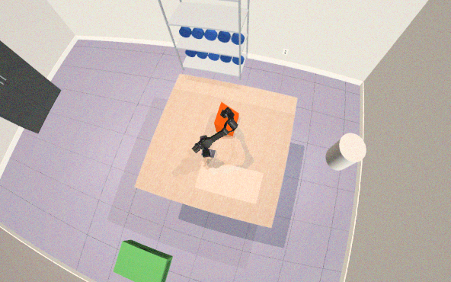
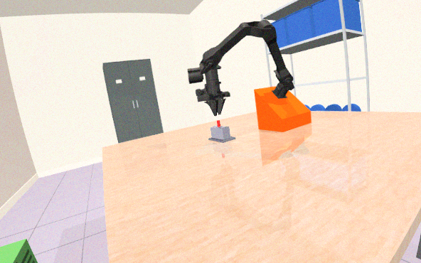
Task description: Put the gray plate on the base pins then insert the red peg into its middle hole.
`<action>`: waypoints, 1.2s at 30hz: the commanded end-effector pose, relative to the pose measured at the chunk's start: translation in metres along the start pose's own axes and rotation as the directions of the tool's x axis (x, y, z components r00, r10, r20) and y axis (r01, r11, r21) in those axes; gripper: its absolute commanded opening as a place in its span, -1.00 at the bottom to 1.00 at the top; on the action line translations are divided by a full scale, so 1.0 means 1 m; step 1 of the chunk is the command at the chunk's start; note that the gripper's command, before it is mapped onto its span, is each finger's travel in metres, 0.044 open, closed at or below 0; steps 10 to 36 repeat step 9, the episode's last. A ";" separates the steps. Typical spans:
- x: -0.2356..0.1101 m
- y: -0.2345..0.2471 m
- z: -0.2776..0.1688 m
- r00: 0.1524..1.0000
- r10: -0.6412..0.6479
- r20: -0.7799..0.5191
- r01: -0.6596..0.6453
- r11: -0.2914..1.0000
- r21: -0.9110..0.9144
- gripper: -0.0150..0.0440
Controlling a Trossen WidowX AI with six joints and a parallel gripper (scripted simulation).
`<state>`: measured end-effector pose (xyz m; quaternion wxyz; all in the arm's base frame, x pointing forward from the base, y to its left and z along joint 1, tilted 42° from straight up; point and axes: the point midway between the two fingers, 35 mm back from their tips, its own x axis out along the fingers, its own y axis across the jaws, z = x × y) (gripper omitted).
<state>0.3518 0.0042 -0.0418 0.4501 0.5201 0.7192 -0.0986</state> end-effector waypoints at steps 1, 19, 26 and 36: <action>-0.003 0.000 0.000 1.000 -0.004 0.002 0.004 1.000 -0.004 0.02; -0.009 0.001 0.000 1.000 -0.004 0.002 0.004 1.000 -0.004 0.02; -0.009 0.001 0.000 1.000 -0.004 0.002 0.004 1.000 -0.004 0.02; -0.009 0.001 0.000 1.000 -0.004 0.002 0.004 1.000 -0.004 0.02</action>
